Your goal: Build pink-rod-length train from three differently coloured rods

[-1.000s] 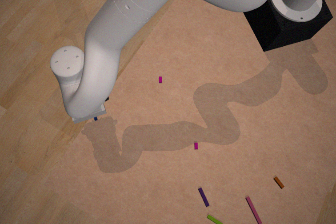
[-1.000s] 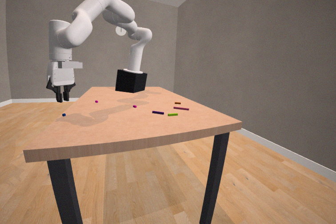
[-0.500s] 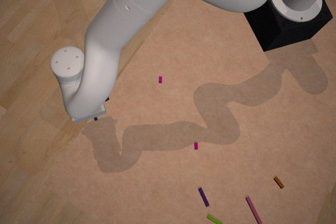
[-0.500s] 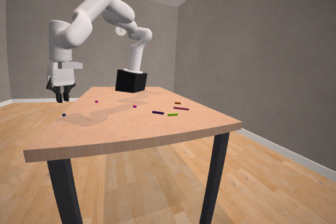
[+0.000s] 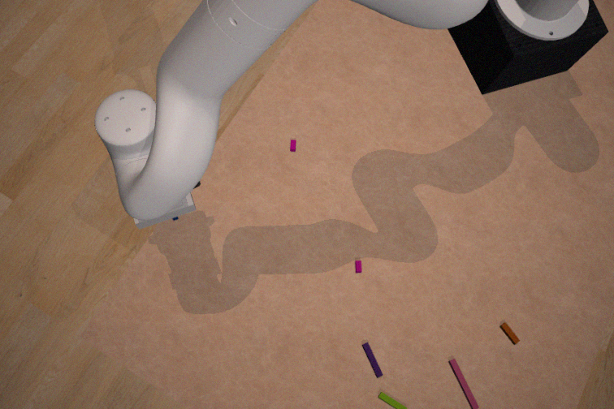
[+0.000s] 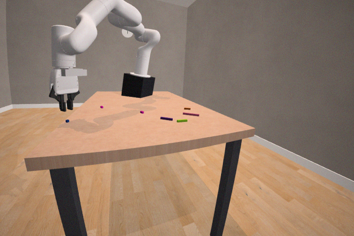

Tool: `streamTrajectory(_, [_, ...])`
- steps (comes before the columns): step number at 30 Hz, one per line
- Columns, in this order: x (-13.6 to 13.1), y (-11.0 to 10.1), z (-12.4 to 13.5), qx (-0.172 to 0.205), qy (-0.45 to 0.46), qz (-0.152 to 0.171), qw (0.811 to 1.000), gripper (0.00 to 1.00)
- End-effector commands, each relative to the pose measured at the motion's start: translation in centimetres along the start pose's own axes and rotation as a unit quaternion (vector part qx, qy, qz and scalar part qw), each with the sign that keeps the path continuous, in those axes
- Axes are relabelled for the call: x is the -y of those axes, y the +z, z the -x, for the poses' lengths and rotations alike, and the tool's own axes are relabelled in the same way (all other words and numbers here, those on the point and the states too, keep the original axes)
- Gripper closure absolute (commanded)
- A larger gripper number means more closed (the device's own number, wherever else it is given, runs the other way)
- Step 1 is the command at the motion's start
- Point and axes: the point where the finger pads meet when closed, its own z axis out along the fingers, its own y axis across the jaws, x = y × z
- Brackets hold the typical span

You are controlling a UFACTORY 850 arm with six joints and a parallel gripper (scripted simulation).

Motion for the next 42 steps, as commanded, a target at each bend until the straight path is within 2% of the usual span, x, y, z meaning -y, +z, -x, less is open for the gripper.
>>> streamTrajectory(1, [-0.1, 0.7, 0.0, 0.0, 0.0, 0.001, 1.0, 0.76])
streamTrajectory(19, [-0.2, 2.9, 0.0, 0.0, 0.0, 0.001, 1.0, 0.76])
streamTrajectory(42, [-0.2, 3.6, 0.0, 0.0, 0.0, 0.001, 1.0, 0.76])
